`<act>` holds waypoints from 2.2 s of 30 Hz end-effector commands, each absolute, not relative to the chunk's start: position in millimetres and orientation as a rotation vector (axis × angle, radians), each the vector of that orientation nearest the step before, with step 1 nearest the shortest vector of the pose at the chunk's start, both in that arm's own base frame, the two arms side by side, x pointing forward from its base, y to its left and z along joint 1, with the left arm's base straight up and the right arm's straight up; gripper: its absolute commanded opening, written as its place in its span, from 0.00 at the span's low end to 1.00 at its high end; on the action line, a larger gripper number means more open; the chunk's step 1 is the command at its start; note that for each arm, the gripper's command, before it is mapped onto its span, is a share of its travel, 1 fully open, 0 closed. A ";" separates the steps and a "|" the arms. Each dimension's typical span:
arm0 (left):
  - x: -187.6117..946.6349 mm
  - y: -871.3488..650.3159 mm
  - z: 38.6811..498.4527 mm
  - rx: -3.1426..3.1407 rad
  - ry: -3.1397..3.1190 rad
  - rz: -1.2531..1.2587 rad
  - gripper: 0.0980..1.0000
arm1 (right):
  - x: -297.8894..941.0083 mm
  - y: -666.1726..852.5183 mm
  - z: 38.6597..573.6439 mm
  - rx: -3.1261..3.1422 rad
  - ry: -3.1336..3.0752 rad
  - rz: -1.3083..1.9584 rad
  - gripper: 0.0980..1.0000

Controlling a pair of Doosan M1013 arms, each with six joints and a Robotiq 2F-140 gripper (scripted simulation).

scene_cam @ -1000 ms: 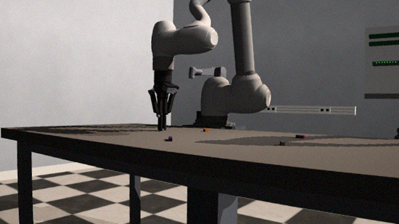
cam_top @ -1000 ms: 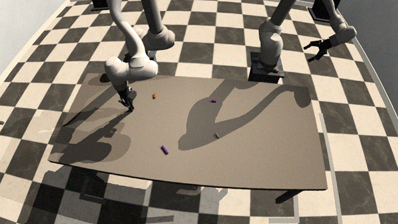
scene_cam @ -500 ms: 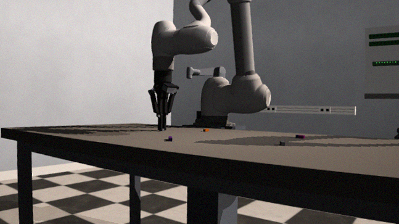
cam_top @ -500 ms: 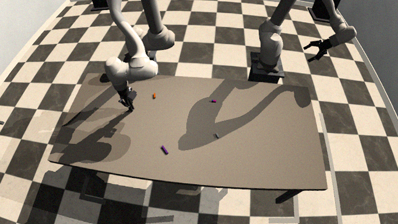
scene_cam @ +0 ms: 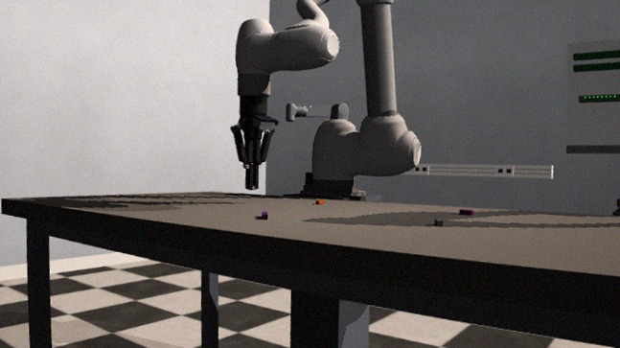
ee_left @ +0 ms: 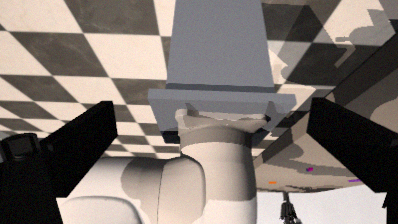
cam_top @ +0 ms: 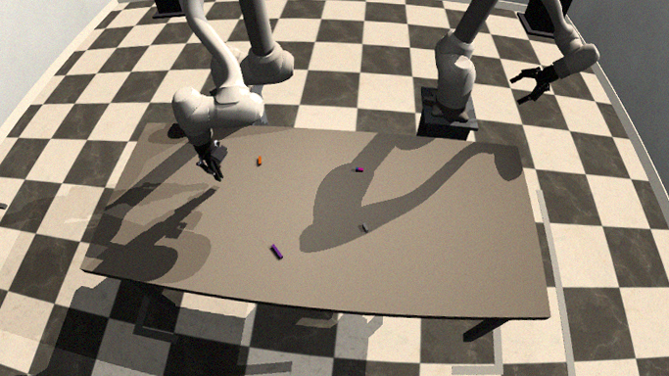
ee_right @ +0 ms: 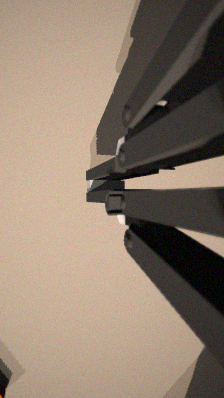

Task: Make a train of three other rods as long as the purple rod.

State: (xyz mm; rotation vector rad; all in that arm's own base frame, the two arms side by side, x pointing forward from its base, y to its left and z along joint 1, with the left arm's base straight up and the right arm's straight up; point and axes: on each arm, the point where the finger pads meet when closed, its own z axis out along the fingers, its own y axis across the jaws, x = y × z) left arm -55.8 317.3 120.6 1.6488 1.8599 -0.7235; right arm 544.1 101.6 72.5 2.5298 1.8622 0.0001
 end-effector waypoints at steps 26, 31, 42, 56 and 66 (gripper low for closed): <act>-55.9 317.6 121.0 1.650 1.861 -0.723 1.00 | 559.8 149.5 139.8 2.510 1.889 0.001 0.03; -55.9 317.6 121.0 1.650 1.861 -0.723 1.00 | 566.7 179.0 141.5 2.498 1.905 0.002 0.03; -55.9 317.6 121.0 1.650 1.861 -0.723 1.00 | 577.4 276.4 145.1 2.460 1.954 0.002 0.03; -55.9 317.6 121.0 1.650 1.861 -0.723 1.00 | 568.1 392.4 146.5 2.416 2.008 0.002 0.03; -55.9 317.6 121.0 1.650 1.861 -0.723 1.00 | 551.7 460.3 146.0 2.390 2.039 0.002 0.03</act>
